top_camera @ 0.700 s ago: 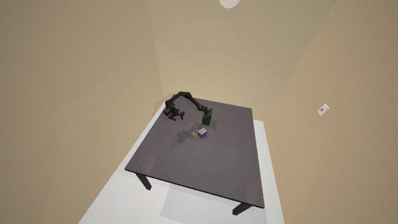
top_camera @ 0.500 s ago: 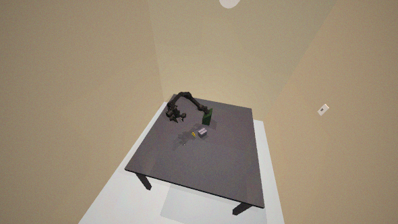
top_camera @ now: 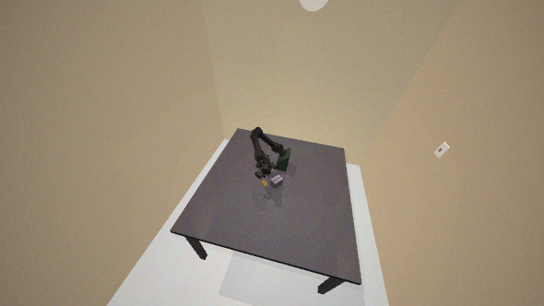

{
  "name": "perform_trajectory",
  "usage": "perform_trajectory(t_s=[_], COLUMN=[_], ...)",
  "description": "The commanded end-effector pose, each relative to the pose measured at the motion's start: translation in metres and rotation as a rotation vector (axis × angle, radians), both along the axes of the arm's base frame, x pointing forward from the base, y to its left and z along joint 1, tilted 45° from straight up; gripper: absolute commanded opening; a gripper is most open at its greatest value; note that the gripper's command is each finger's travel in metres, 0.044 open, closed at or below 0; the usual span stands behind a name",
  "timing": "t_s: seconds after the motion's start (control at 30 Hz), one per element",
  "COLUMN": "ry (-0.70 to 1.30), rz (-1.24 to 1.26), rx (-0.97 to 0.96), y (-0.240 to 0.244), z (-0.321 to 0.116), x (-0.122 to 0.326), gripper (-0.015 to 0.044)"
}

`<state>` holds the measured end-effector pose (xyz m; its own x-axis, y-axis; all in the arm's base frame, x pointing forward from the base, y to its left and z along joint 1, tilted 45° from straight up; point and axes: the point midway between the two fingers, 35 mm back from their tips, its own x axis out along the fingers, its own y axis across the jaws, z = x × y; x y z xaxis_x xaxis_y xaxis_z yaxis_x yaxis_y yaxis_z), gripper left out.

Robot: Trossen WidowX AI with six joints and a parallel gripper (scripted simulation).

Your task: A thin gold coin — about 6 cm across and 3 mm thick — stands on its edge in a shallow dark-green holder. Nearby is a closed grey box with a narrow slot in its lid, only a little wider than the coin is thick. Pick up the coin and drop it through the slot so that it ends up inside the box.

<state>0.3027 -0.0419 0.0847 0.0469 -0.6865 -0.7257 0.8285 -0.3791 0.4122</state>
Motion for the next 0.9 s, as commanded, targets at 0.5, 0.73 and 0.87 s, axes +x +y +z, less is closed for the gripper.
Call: perform_trajectory(t_s=[0.5,0.73,0.87], ry=[-0.007,-0.007,-0.006], rz=[0.015,0.015,0.015], rx=[-0.024,-0.023,-0.022], y=[-0.038,-0.045,-0.049], z=[-0.034,-0.042,-0.046], x=[0.007,0.008,0.009], gripper=[0.0161,0.0161,0.0161])
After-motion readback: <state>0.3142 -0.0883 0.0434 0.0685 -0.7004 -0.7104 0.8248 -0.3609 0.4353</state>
